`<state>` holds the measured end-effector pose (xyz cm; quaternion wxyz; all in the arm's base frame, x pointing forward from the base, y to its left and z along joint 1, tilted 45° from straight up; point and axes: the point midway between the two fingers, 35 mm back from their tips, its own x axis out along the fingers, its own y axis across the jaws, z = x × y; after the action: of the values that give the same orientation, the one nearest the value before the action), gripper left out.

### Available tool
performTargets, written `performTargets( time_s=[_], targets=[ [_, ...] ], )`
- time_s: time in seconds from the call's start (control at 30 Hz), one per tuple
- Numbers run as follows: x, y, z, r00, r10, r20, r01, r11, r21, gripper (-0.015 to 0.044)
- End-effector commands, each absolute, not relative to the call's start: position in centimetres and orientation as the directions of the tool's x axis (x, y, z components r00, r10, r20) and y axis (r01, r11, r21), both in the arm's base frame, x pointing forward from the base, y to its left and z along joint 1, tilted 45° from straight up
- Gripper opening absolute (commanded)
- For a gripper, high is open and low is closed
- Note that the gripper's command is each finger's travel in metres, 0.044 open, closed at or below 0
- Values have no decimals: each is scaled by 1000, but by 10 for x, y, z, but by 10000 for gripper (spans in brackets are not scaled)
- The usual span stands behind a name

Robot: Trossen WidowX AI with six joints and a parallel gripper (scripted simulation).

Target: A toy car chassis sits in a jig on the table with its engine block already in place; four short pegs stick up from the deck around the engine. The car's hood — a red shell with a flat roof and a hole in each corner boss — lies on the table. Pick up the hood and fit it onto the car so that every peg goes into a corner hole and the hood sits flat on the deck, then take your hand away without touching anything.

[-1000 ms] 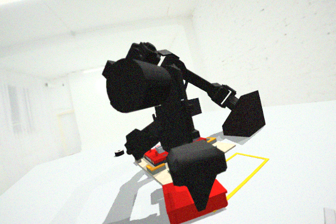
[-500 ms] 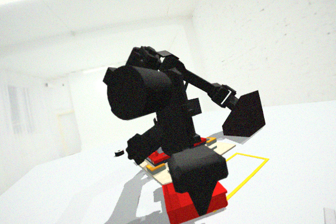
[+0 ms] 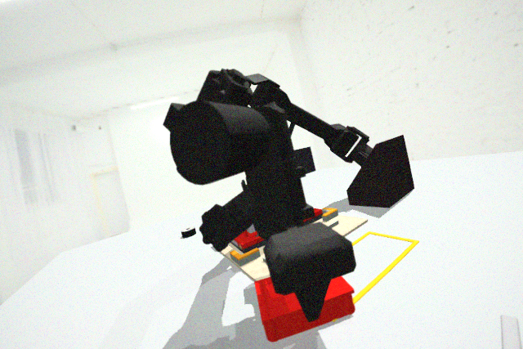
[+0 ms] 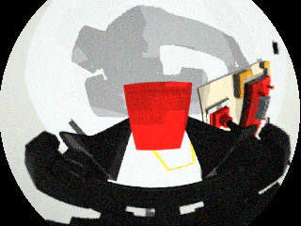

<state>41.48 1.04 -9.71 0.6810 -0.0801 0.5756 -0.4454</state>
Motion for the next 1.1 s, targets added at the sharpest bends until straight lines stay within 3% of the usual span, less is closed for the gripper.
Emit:
performTargets(
  time_s=[0.0, 0.37, 1.07],
  targets=[
    [415, 10, -97, -59, -699, -713, 515, 590, -622, 275],
    [416, 23, -85, -60, -698, -713, 515, 591, -621, 0],
    [420, 74, -34, -60, -696, -715, 514, 593, -620, 0]
  ],
)
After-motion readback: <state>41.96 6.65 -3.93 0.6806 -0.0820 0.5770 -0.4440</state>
